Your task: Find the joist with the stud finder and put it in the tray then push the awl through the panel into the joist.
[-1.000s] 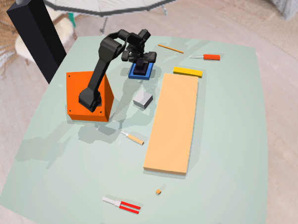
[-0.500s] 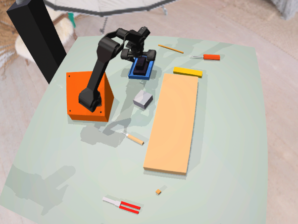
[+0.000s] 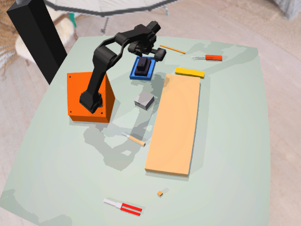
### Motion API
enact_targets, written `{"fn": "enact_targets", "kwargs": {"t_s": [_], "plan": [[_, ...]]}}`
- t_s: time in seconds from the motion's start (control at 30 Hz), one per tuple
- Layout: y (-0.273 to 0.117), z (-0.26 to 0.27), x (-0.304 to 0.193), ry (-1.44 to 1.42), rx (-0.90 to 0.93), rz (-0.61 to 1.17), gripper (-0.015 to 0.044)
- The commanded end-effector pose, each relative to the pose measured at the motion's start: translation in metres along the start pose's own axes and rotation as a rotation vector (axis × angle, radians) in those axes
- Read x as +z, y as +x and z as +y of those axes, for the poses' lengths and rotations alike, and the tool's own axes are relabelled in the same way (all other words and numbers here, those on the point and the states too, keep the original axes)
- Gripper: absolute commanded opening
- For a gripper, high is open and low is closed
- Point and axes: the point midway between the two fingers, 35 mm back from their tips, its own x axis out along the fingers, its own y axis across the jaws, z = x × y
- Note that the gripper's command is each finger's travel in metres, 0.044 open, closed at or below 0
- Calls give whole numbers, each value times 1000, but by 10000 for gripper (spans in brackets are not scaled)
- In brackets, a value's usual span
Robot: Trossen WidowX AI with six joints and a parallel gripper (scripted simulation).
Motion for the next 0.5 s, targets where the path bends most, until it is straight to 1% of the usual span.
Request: {"fn": "enact_targets", "kwargs": {"t_s": [0.0,0.23,0.47], "plan": [[-16,-56,-40,246,-18,8,440],[-32,-126,-123,643,-57,39,440],[-41,-164,-225,1047,-116,97,440]]}}
